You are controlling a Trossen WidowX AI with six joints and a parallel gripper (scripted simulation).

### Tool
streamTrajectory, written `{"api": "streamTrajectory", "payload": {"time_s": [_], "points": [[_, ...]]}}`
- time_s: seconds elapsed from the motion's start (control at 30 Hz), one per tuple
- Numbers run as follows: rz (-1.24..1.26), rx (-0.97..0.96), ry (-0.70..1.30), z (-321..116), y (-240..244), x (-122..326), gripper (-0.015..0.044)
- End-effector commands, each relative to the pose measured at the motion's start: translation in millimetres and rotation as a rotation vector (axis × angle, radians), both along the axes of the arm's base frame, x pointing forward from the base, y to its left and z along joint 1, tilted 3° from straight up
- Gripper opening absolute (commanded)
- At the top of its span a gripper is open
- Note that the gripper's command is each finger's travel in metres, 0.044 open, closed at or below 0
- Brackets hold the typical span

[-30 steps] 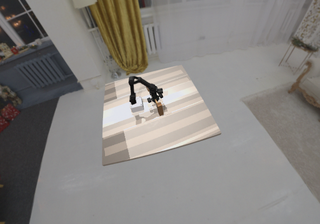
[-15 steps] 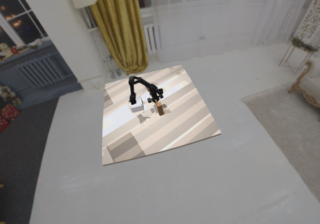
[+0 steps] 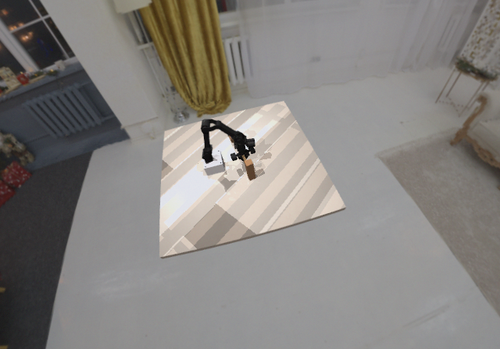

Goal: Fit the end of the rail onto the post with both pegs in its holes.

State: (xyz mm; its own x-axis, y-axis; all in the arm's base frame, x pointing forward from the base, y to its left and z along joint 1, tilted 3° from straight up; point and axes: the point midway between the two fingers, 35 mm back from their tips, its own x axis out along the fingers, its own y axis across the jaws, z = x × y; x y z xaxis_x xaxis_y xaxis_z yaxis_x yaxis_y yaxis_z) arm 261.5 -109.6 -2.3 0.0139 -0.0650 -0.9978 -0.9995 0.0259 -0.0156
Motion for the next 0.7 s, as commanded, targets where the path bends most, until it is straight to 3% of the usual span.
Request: {"api": "streamTrajectory", "payload": {"time_s": [0.0, 0.67], "points": [[0.003, -0.001, -0.003, 1.0, -2.5, 0.8, 0.0], [0.003, -0.002, -0.003, 1.9, -8.5, 0.6, 0.0]]}}
